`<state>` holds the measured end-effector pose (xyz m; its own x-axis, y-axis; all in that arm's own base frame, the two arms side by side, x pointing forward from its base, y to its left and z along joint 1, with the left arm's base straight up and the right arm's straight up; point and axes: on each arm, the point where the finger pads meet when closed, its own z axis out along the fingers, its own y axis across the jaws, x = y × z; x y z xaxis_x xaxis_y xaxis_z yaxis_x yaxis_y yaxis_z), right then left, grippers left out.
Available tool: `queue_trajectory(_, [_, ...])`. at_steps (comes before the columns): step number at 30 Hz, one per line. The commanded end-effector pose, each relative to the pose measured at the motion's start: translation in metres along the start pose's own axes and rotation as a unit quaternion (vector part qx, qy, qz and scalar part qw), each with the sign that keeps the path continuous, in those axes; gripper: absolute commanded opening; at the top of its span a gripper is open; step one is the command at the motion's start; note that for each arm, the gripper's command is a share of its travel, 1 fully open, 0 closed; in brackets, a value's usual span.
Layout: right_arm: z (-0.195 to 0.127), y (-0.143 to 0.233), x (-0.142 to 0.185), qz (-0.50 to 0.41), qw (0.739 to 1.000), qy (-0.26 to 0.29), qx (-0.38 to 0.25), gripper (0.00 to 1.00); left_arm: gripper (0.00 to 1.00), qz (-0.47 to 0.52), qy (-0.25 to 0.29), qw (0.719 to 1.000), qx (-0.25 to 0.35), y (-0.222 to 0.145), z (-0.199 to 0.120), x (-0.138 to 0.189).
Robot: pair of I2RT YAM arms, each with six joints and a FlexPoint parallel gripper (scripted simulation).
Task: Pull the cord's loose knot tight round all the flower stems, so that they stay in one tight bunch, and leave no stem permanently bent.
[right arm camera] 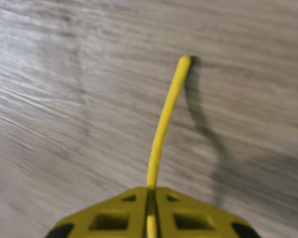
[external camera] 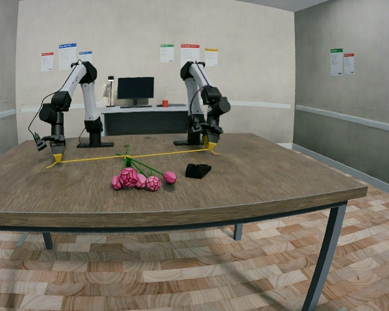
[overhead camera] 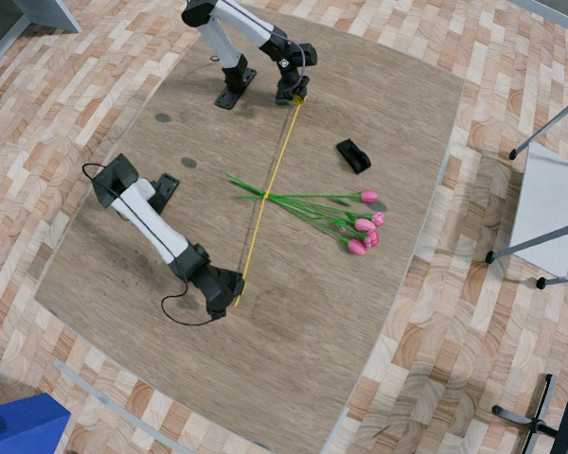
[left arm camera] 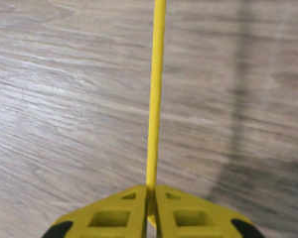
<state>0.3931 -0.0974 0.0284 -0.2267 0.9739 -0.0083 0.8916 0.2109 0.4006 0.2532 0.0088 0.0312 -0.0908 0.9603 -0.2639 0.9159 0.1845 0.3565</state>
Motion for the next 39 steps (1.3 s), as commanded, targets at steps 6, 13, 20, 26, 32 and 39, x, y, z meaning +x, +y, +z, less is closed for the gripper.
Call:
queue_trajectory(6, [-0.001,0.011,-0.023,-0.002,0.999,-0.041,-0.024,0.00,0.00,-0.004,0.022,1.000,-0.011,0.004,0.000,0.009])
queue_trajectory(13, [-0.007,0.007,-0.004,-0.003,1.000,-0.009,-0.013,0.00,0.00,0.004,0.001,1.000,-0.011,0.008,-0.004,0.000])
queue_trajectory(20, [-0.004,0.005,-0.004,-0.002,1.000,-0.006,-0.009,0.22,0.28,0.001,0.004,1.000,-0.008,0.002,-0.004,0.002])
queue_trajectory(26, [-0.021,0.000,-0.004,-0.004,1.000,-0.007,-0.015,0.28,0.39,0.008,-0.003,0.999,-0.031,0.011,-0.026,-0.002])
queue_trajectory(32, [-0.061,0.022,-0.010,-0.009,0.999,-0.019,-0.040,0.65,0.65,0.009,-0.001,0.999,-0.030,0.016,-0.063,-0.002])
queue_trajectory(39, [-0.041,0.002,-0.004,-0.001,1.000,-0.007,-0.003,0.65,0.65,0.000,0.002,1.000,-0.008,0.005,-0.052,0.001])
